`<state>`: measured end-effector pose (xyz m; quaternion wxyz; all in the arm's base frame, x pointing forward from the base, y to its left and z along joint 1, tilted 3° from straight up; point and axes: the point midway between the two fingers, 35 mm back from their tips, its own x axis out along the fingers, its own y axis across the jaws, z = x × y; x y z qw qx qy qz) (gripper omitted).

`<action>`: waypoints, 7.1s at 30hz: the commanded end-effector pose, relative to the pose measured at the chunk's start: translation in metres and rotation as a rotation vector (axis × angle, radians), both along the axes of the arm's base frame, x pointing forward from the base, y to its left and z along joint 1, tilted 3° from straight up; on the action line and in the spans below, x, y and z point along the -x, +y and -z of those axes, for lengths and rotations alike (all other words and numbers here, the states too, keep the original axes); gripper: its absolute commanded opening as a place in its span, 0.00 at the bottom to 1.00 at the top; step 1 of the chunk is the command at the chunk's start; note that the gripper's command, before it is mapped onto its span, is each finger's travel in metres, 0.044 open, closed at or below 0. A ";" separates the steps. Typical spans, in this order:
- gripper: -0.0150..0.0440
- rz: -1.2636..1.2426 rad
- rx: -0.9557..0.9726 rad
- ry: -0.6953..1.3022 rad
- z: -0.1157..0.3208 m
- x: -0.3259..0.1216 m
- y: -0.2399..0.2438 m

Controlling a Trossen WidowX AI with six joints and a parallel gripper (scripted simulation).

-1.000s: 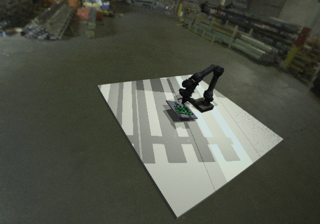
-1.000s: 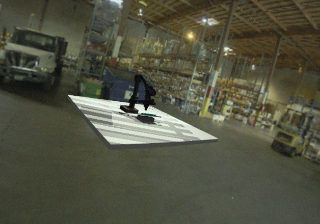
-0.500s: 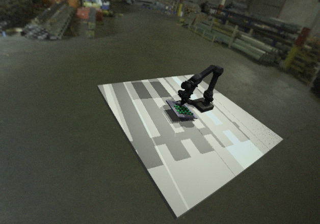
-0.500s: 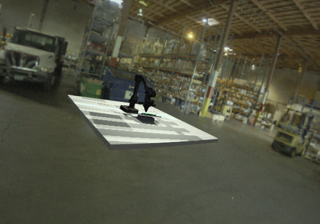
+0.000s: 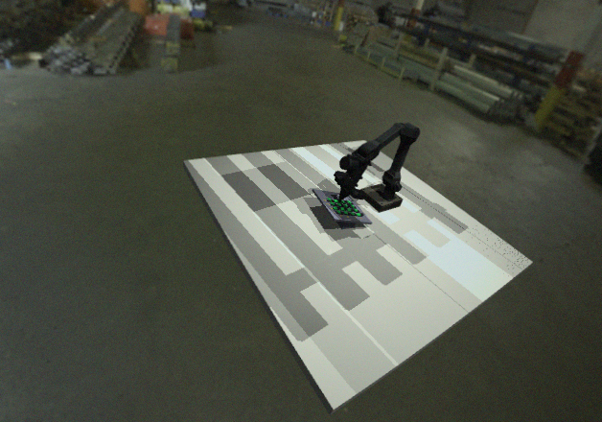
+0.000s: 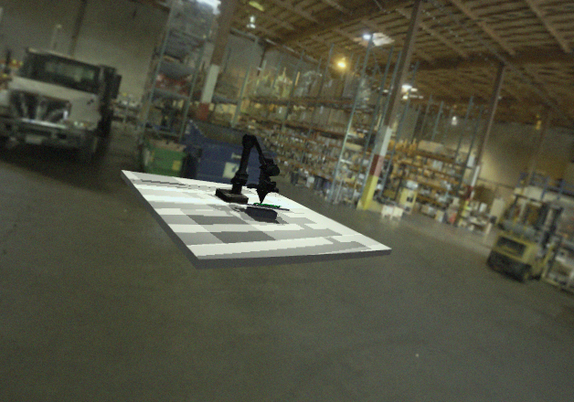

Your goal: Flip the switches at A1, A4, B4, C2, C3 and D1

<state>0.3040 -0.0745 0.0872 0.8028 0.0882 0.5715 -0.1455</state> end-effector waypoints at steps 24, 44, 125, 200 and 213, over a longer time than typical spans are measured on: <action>0.25 -0.004 0.004 0.000 0.002 -0.001 -0.001; 0.25 -0.004 0.004 -0.001 0.005 -0.002 -0.001; 0.25 -0.004 -0.002 0.001 0.015 0.016 0.068; 0.25 -0.004 0.000 0.002 -0.009 0.033 0.043; 0.25 -0.004 0.000 0.002 0.007 0.028 0.041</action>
